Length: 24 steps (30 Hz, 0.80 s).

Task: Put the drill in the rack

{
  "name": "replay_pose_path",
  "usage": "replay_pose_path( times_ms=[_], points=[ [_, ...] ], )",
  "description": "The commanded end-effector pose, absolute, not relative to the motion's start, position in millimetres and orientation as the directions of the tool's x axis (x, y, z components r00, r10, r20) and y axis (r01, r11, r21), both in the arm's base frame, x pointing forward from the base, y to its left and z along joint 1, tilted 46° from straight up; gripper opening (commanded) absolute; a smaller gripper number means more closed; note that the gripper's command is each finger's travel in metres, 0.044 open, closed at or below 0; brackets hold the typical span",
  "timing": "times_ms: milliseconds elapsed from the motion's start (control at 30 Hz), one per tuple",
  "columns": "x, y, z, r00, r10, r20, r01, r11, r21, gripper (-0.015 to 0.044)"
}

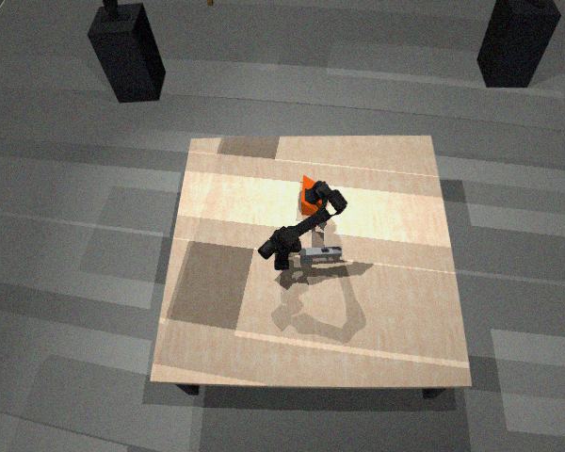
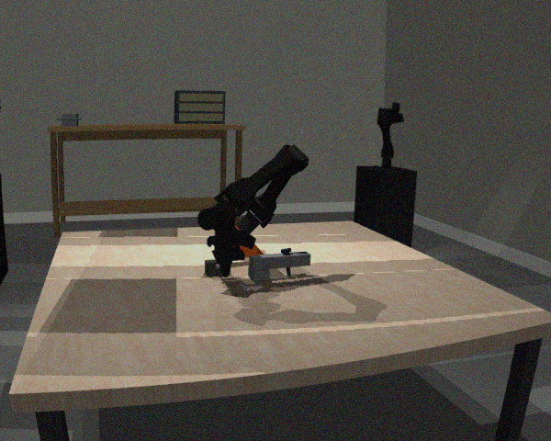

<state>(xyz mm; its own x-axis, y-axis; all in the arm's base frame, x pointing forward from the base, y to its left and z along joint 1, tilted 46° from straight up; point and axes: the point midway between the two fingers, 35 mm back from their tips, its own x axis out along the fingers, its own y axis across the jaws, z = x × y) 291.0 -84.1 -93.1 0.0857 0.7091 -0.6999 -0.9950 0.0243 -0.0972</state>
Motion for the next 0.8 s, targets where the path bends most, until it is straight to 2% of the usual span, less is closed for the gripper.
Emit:
replay_pose_path(
  times_ms=[0,767],
  points=[
    [292,-90,-97,0.086,0.705,-0.703,-0.995,0.02,-0.102,0.0],
    [294,-113,-118,0.087,0.704,-0.705,-0.995,0.02,-0.103,0.0]
  ],
)
